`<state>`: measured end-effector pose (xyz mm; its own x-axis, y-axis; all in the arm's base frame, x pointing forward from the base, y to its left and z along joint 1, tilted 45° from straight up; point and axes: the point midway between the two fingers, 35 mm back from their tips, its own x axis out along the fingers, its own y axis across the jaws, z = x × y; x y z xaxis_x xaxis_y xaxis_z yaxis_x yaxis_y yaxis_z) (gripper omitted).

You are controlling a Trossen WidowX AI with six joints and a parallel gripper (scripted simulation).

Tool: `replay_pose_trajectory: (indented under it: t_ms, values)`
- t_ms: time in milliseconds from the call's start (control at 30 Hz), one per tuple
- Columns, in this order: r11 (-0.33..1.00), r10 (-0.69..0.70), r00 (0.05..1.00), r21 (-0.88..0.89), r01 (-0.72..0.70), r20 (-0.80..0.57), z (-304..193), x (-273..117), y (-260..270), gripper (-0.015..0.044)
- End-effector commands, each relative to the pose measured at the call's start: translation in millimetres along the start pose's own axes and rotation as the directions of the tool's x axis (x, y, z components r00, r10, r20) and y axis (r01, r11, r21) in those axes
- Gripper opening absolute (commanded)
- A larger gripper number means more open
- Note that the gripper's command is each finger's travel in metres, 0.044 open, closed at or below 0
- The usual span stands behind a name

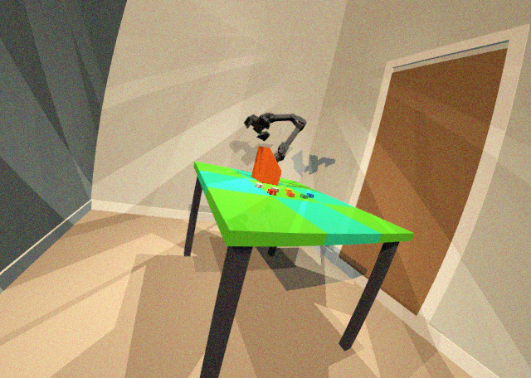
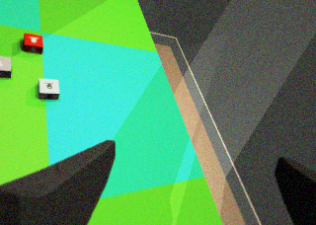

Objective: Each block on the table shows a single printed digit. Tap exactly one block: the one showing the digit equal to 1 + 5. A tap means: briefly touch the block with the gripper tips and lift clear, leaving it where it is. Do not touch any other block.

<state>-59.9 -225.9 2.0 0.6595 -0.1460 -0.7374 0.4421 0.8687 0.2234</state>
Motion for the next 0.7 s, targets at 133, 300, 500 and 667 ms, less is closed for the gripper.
replay_pose_trajectory:
  t_ms: [133,300,500,667]
  values:
    - [0.997,0.079,0.996,-0.008,-0.079,-0.039,11,20,3,0.0400]
    - [0.969,0.242,0.959,-0.008,-0.246,-0.145,34,65,15,0.0400]
    - [0.912,0.397,0.868,0.023,-0.409,-0.298,59,119,40,0.0400]
    - [0.861,0.477,0.759,0.061,-0.506,-0.443,71,164,73,0.0400]
